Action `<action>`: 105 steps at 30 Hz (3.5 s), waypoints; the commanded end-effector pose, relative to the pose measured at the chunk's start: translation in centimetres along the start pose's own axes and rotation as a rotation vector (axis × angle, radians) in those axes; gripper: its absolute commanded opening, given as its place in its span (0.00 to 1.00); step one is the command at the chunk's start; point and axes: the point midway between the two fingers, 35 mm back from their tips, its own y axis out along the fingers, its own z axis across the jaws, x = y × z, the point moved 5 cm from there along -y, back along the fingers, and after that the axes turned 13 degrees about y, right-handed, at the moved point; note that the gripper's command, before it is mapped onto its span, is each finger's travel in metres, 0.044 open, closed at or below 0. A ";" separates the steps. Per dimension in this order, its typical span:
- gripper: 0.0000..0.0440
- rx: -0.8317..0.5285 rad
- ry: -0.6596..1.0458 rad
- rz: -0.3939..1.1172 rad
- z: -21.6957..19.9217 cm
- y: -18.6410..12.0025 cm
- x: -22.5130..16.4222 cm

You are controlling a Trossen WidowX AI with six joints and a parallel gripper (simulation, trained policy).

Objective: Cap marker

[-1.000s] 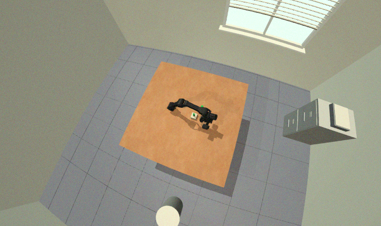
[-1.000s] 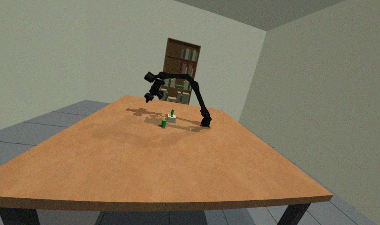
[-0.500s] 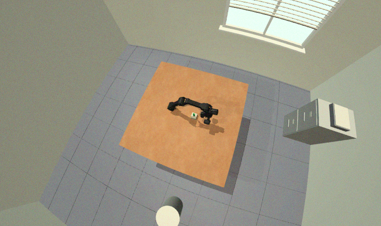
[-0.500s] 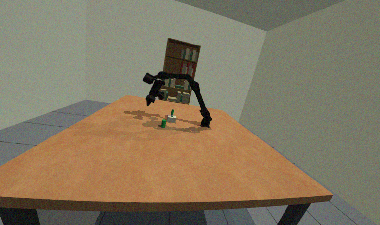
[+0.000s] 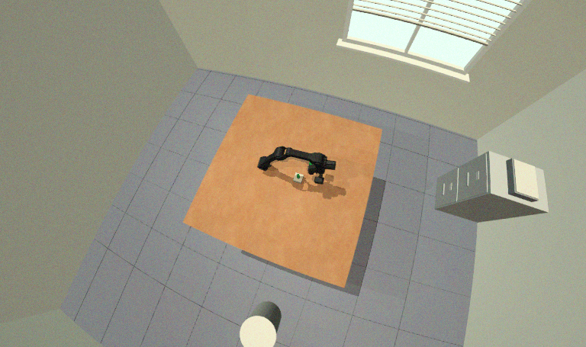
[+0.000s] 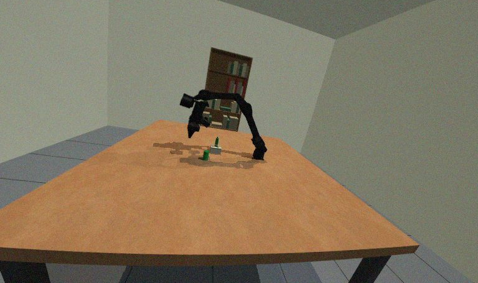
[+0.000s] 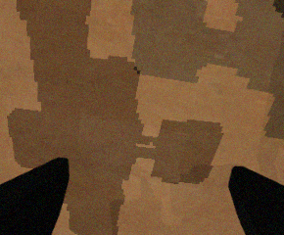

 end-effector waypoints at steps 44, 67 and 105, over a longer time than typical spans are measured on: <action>0.69 -0.080 -0.278 -0.362 -7.6 3.2 9.4; 0.16 -0.062 -0.414 -0.368 -7.8 5.0 11.0; 0.08 -0.088 -0.335 -0.318 4.1 -5.2 10.0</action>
